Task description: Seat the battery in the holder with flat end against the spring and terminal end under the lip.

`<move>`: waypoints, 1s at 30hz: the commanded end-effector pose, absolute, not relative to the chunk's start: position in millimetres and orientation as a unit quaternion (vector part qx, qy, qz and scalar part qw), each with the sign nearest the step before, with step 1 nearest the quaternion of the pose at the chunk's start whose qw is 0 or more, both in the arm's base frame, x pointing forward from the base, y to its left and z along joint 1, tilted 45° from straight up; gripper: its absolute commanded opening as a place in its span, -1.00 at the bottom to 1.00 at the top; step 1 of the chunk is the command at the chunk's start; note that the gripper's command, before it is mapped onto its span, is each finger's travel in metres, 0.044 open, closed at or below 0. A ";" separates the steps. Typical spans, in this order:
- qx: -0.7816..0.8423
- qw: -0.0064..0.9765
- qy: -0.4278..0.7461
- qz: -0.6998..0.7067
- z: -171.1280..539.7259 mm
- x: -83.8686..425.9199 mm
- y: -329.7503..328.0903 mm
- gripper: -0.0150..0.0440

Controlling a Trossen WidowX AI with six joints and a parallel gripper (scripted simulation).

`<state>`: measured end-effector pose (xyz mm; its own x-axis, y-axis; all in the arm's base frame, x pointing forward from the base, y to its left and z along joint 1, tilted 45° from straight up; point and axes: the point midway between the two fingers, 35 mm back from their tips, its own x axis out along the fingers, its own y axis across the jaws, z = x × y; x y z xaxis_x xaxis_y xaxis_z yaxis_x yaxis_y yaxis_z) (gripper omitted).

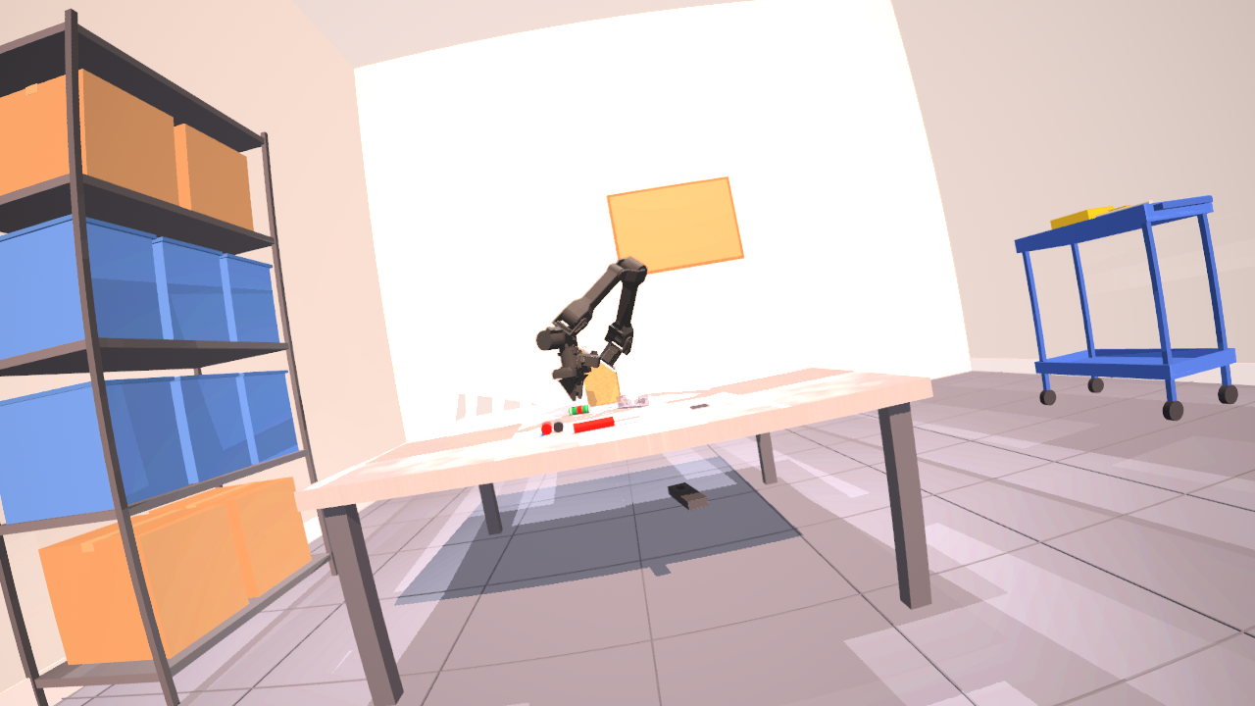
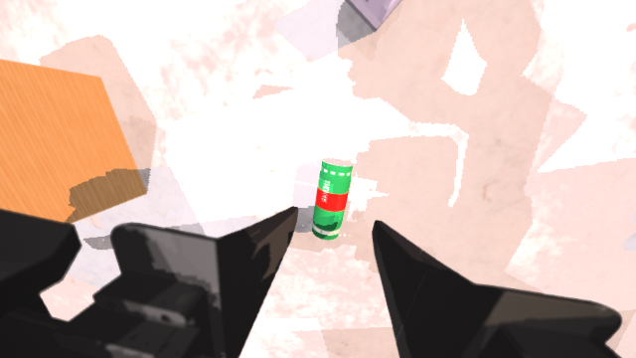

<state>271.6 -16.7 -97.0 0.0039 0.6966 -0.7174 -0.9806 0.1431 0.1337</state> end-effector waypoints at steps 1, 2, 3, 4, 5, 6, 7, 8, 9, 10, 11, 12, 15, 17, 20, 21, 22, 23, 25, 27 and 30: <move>-0.204 0.676 0.339 0.621 -103.7 269.5 -9.9 0.34; -0.204 0.676 0.339 0.621 -104.9 269.5 -8.7 0.34; -0.204 0.676 0.339 0.621 -106.1 269.5 -7.6 0.34; -0.204 0.676 0.339 0.621 -107.2 269.5 -6.4 0.34; -0.204 0.676 0.339 0.621 -108.3 269.5 -5.2 0.34; -0.204 0.676 0.339 0.621 -109.5 269.4 -4.1 0.34; -0.204 0.676 0.339 0.621 -110.6 269.4 -2.9 0.34; -0.204 0.676 0.339 0.621 -111.7 269.4 -1.7 0.34; -0.204 0.676 0.339 0.621 -112.9 269.3 -0.6 0.34; -0.204 0.676 0.339 0.621 -114.0 269.2 0.6 0.34; -0.204 0.676 0.339 0.621 -115.1 269.2 1.8 0.34; -0.204 0.677 0.339 0.621 -116.2 269.1 3.0 0.34; -0.204 0.677 0.339 0.621 -119.5 268.8 6.5 0.34; -0.203 0.677 0.339 0.622 -121.6 268.5 8.8 0.34; -0.203 0.677 0.338 0.622 -124.0 268.2 11.5 0.34; -0.203 0.677 0.338 0.622 -124.2 268.2 11.7 0.34; -0.203 0.677 0.338 0.622 -124.2 268.2 11.7 0.25; -0.203 0.677 0.338 0.622 -124.2 268.2 11.7 0.16; -0.203 0.677 0.338 0.622 -124.2 268.2 11.7 -0.02; -0.203 0.677 0.338 0.622 -124.2 268.2 11.7 -0.13; -0.203 0.677 0.338 0.622 -124.2 268.2 11.7 -0.20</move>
